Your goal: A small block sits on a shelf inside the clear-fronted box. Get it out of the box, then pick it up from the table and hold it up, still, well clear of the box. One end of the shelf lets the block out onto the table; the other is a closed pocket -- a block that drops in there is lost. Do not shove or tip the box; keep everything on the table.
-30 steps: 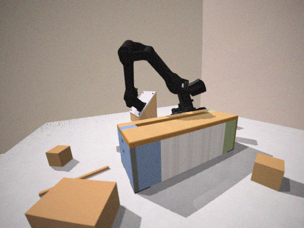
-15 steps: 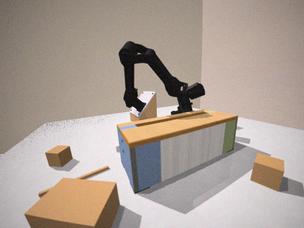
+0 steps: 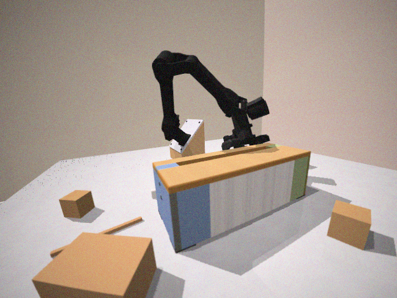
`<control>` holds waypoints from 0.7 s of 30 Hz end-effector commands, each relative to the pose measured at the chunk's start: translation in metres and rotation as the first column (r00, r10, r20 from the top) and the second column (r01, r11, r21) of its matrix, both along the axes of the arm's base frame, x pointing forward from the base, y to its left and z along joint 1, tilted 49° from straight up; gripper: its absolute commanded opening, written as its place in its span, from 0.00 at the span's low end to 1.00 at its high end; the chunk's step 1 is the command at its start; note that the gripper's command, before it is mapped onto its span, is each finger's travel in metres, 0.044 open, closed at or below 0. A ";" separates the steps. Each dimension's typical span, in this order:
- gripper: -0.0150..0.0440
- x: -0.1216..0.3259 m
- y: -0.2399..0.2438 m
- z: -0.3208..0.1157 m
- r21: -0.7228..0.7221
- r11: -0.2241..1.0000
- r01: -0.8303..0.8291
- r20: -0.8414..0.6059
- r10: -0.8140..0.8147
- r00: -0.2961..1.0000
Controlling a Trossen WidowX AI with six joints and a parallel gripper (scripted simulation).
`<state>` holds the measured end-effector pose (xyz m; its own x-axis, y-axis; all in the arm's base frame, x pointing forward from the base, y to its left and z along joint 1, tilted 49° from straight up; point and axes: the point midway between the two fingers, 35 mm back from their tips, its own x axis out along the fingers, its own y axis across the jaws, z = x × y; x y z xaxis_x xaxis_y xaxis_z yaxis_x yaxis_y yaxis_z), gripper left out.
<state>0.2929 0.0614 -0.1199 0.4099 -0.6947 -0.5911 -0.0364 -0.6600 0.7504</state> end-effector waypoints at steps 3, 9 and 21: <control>0.25 -0.001 0.017 0.017 0.008 1.000 0.005 0.006 -0.005 1.000; 0.25 -0.008 0.033 0.029 0.016 0.998 -0.062 -0.052 0.063 0.997; 0.25 -0.044 0.076 0.069 0.063 0.955 -0.290 -0.242 0.296 0.924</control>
